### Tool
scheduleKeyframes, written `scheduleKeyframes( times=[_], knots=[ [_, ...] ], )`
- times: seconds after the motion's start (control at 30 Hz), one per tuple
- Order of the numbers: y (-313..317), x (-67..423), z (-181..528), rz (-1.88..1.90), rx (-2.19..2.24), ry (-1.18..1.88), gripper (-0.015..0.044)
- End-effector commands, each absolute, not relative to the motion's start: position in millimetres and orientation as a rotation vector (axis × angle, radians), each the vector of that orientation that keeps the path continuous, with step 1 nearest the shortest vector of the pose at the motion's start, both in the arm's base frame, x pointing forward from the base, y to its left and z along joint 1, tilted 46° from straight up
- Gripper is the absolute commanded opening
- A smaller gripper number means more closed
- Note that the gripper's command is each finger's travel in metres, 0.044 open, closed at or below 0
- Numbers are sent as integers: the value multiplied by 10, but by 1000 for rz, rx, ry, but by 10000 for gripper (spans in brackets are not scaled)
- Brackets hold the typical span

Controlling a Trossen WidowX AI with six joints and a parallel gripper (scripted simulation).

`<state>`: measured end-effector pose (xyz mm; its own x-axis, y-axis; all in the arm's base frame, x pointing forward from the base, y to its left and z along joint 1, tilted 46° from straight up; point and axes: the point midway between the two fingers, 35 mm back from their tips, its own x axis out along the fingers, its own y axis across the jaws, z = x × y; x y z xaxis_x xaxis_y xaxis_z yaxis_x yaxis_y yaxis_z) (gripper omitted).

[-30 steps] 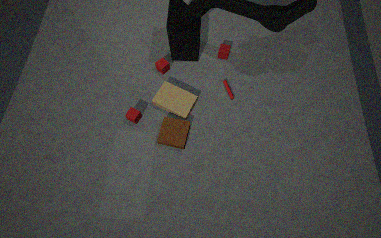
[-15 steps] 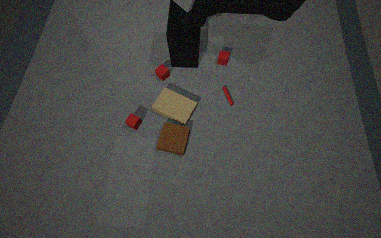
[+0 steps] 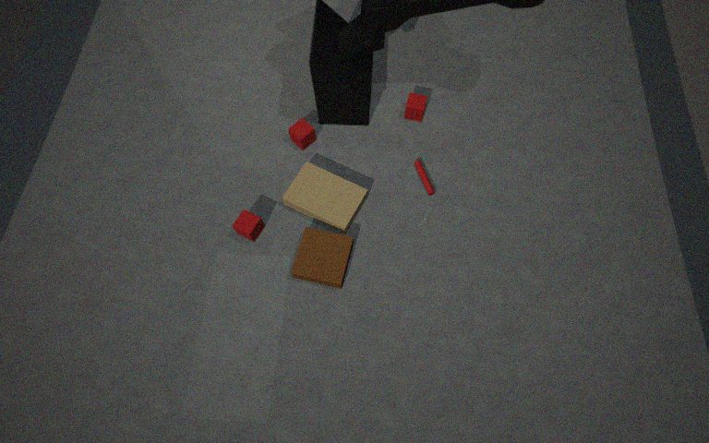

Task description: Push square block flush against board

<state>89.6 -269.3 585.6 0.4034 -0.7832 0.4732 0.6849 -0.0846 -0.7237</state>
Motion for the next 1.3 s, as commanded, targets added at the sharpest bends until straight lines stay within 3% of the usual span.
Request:
scheduleKeyframes(
  times=[0.0, 0.63, 1.27],
  knots=[
    [-2834, 1138, 5648, -1125, -1082, 143, 0],
    [-2999, 2569, 4404, -579, -918, 291, 0],
    [-2141, 3792, 2907, 47, -763, 441, 0]
  ],
)
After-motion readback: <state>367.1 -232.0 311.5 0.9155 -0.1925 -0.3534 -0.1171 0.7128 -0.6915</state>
